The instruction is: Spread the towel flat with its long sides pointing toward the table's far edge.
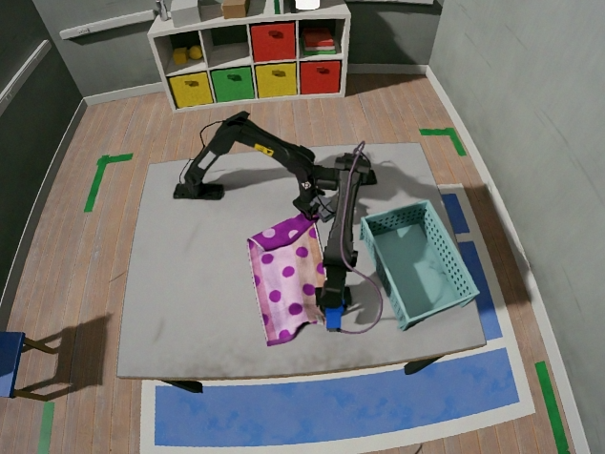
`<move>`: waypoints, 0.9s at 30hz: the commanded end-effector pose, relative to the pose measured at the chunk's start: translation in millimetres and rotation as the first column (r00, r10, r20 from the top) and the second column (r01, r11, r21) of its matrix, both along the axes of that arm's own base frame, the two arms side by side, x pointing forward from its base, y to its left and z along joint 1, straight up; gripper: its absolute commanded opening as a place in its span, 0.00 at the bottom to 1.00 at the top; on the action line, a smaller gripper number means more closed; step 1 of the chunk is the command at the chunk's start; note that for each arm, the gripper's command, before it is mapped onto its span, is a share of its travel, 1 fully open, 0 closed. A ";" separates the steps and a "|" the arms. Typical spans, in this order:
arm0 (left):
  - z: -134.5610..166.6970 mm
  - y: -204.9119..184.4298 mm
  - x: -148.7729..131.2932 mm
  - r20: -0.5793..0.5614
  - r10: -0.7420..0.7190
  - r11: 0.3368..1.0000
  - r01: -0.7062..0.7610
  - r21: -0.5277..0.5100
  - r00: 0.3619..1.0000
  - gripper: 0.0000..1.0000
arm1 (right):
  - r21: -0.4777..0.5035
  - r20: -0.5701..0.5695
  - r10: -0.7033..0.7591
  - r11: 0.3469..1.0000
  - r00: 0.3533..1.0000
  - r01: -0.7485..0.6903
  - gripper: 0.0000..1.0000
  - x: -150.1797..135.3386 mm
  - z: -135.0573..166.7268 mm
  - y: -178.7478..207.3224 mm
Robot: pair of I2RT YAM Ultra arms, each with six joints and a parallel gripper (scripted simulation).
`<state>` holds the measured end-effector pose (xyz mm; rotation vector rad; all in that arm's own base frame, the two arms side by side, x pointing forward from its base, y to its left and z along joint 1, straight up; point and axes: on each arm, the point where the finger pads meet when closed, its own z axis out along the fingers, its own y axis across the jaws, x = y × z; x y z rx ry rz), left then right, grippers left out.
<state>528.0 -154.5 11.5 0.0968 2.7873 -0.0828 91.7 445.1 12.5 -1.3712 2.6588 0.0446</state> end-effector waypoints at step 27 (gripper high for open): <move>-13.5 -10.5 -6.6 -0.012 0.000 1.000 0.000 0.005 1.000 0.02 | -0.049 0.002 -0.007 0.999 1.000 0.007 0.05 13.9 -17.4 -21.0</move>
